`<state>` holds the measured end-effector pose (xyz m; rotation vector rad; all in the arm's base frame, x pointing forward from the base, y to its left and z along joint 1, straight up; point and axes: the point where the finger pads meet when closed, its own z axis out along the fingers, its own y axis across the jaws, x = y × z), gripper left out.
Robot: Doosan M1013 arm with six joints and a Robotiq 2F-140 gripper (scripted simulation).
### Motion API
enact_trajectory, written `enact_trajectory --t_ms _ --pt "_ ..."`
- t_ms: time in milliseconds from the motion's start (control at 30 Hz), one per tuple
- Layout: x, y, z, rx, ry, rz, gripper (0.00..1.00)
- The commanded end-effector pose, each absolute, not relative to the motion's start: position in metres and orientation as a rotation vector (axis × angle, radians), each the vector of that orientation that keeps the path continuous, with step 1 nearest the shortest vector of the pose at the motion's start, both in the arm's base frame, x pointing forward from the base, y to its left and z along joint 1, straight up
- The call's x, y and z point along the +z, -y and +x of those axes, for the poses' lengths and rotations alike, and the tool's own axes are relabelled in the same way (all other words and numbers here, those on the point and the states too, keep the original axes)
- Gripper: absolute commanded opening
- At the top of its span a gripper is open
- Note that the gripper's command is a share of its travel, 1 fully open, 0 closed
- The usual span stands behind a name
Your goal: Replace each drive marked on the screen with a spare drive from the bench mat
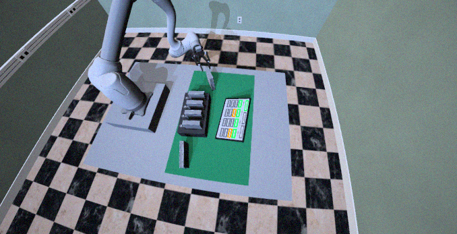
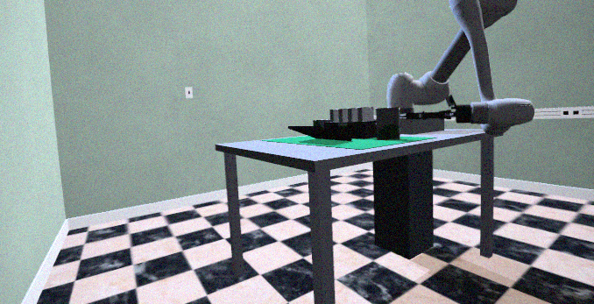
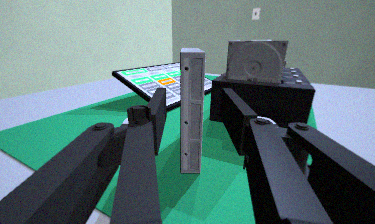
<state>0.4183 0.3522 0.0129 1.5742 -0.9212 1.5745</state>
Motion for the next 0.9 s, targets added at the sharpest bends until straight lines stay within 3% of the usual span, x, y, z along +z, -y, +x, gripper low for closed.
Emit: enact_trajectory --t_ms 0,867 --pt "0.013 -0.352 0.418 1.575 0.922 1.575 0.4" --pt "0.039 -0.352 0.418 1.575 0.922 1.575 0.4"
